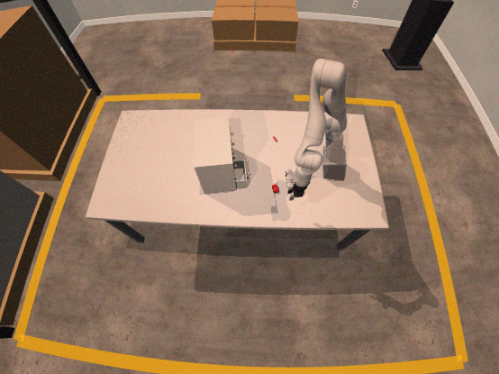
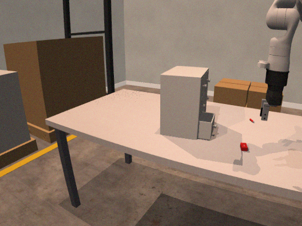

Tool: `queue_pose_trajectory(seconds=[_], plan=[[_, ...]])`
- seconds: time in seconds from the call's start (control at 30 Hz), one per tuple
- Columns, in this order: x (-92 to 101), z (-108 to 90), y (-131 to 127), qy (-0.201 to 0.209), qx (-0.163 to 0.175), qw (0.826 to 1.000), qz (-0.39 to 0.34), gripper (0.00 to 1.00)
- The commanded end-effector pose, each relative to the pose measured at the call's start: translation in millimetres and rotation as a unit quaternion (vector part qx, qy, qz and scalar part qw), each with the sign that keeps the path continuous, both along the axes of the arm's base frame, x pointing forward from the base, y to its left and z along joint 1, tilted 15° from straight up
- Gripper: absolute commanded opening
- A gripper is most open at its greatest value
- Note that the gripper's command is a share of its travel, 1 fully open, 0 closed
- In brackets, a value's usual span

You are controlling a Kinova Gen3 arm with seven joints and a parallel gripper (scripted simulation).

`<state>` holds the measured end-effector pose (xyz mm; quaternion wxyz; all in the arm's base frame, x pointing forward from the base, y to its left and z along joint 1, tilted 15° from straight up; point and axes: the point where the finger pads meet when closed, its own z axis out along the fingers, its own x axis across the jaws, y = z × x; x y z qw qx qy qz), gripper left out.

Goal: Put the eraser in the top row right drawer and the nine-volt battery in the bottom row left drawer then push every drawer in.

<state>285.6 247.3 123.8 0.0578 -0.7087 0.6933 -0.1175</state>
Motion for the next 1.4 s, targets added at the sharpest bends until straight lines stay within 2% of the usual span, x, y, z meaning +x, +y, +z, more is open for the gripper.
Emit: queue_pose_trajectory(seconds=[0.0, 0.93, 1.37], plan=[[2.9, 2.8, 4.2, -0.003, 0.010, 1.000, -0.007, 0.67], [3.7, 2.0, 3.0, -0.002, 0.008, 1.000, -0.004, 0.67], [16.6, -11.3, -16.9, 0.007, -0.024, 0.999, 0.046, 0.67]])
